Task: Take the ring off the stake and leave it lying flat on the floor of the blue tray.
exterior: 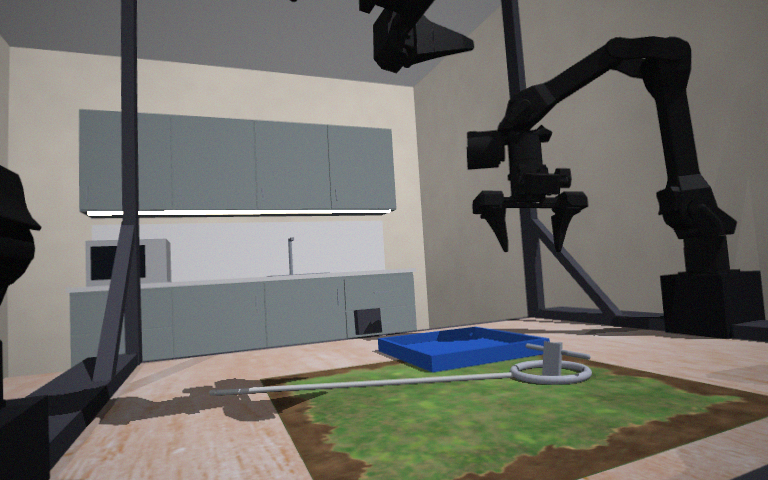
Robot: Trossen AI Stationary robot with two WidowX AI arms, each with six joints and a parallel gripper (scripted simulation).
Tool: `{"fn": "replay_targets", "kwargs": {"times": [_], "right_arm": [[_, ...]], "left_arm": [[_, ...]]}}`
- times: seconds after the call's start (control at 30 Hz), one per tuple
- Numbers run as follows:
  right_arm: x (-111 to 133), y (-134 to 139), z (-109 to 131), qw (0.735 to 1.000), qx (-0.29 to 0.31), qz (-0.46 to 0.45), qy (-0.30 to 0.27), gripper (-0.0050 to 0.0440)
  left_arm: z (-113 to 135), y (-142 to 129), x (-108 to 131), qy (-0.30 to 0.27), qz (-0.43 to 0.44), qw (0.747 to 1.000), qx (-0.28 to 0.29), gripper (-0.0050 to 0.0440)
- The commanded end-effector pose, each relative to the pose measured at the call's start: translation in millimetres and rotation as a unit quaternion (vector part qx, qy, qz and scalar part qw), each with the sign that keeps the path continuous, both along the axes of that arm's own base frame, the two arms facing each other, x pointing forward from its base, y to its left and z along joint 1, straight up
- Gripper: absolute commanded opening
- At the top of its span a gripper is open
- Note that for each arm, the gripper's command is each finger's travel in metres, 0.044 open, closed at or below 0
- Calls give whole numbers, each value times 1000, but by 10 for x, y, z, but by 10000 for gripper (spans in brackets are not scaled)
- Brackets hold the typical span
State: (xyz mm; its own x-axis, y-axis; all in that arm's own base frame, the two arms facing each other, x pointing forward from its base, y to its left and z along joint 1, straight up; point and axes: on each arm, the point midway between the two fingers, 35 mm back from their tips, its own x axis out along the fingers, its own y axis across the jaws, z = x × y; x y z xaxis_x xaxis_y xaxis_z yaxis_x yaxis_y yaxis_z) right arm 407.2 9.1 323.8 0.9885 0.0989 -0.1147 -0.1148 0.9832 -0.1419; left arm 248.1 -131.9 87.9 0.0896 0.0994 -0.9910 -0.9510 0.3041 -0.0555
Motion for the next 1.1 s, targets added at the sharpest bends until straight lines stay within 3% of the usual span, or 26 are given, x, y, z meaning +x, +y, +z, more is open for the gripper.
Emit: {"fn": "replay_targets", "kwargs": {"times": [0.0, 0.2, 0.27, 0.4, 0.6, 0.77, 0.83, 1.07], "right_arm": [[-289, 107, 24, 999, 15, 3, 34, 440], [-630, 203, -183, 994, 27, 8, 109, 440], [-630, 203, -183, 994, 27, 8, 109, 440], [-907, 253, -342, 986, 32, 10, 163, 440], [-1179, 291, -439, 979, 37, 12, 201, 440], [-1292, 303, -474, 976, 38, 12, 215, 440], [-1292, 303, -474, 976, 38, 12, 215, 440], [-1313, 305, -490, 974, 38, 12, 221, 440]], "left_arm": [[23, 224, 164, -23, -62, 998, 2, 440], [-29, 523, 371, -36, -151, 988, 20, 440], [-29, 523, 371, -36, -151, 988, 20, 440], [-138, 770, 539, -35, -228, 973, 34, 440], [-193, 1097, 759, -49, -313, 947, 51, 440], [-167, 1347, 996, -69, -389, 916, 70, 440], [-167, 1347, 996, -69, -389, 916, 70, 440], [-222, 1722, 1238, -78, -504, 855, 98, 440]]}}
